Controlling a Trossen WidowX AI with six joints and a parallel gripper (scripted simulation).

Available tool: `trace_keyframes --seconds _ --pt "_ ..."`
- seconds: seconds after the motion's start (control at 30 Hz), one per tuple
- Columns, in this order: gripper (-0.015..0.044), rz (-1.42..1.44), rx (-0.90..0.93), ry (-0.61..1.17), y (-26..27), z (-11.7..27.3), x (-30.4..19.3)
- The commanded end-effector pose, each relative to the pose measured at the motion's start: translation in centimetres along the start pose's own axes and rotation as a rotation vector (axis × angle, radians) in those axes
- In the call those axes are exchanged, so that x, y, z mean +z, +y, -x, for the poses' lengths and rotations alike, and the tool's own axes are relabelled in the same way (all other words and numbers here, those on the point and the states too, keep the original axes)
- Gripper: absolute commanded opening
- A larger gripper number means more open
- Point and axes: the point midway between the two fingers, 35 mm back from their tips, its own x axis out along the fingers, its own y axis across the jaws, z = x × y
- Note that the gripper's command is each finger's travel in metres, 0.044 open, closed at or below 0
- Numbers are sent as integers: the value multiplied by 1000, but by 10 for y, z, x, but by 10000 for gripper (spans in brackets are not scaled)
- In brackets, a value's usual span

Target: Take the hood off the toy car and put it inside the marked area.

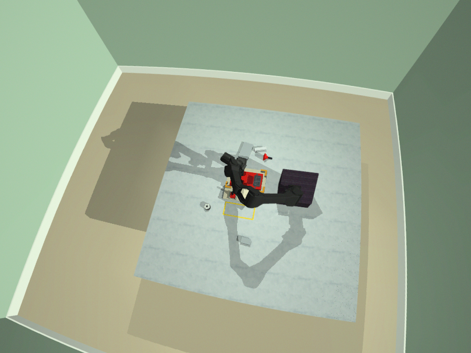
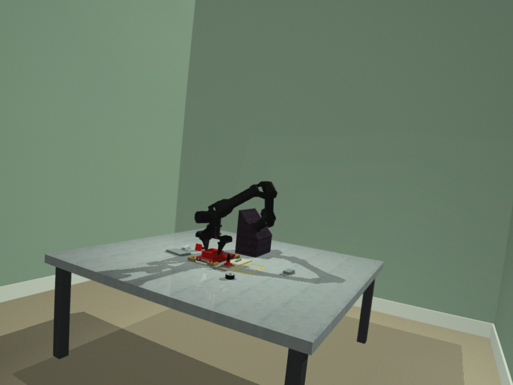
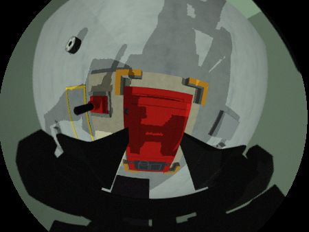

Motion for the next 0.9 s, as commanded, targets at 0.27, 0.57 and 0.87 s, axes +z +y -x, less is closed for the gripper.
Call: trace_keyframes --seconds 0.27,0.57,0.87 --pt "0 2 -5 -2 -1 10 1" --pt "0 2 -5 -2 -1 15 1" --pt "0 2 -5 -2 -1 21 1"
